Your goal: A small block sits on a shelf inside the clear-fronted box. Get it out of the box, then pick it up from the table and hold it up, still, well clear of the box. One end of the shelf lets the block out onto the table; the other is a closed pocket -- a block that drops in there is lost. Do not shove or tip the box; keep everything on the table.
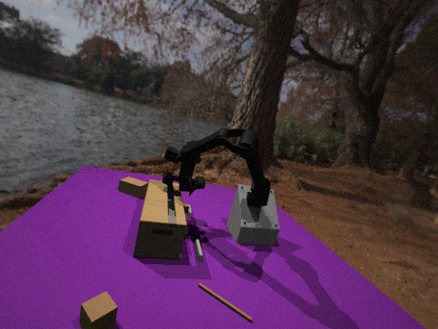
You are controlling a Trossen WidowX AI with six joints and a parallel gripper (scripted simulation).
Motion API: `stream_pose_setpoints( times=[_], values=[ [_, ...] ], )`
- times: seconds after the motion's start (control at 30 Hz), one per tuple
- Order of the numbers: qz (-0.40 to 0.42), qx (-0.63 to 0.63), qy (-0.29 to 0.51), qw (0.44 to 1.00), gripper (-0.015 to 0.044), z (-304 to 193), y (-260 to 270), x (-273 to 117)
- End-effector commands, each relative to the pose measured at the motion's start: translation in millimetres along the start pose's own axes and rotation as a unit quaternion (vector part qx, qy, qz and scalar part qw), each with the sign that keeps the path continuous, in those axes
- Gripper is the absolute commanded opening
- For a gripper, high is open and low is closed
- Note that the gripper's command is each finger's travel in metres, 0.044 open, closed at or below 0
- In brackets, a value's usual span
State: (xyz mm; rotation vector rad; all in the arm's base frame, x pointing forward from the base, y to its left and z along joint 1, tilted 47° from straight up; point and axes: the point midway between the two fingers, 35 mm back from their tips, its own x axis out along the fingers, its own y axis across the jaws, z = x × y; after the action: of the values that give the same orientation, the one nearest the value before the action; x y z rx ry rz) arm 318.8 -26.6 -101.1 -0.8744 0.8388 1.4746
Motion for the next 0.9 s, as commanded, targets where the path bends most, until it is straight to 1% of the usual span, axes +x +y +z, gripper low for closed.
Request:
stream_pose_setpoints(
  times=[0.0,0.07,0.2,0.23,0.27,0.33,0.37,0.47,0.57,0.67,0.77,0.87],
  values=[
    [-0.013,0.001,0.006,1.000,0.0400,-12.9,-3.4,-37.9],
    [-0.013,0.001,0.006,1.000,0.0400,-14.4,-2.8,-43.6],
    [-0.017,0.006,0.005,1.000,0.0400,-16.4,-3.9,-40.8],
    [-0.018,0.015,0.005,1.000,0.0374,-16.7,-3.7,-40.7],
    [-0.019,0.041,0.002,0.999,0.0348,-17.6,-3.1,-40.6],
    [-0.024,0.137,-0.006,0.990,0.0295,-20.9,-0.9,-40.3],
    [-0.025,0.190,-0.012,0.981,0.0285,-22.6,0.3,-40.1],
    [-0.028,0.343,-0.030,0.938,0.0285,-27.3,3.8,-39.3],
    [-0.026,0.488,-0.051,0.871,0.0285,-31.5,7.0,-38.5],
    [-0.018,0.619,-0.071,0.782,0.0285,-35.5,10.3,-37.8],
    [-0.006,0.734,-0.090,0.673,0.0285,-39.4,13.6,-37.2],
    [0.011,0.830,-0.107,0.547,0.0285,-43.2,16.9,-36.7]
  ],
)
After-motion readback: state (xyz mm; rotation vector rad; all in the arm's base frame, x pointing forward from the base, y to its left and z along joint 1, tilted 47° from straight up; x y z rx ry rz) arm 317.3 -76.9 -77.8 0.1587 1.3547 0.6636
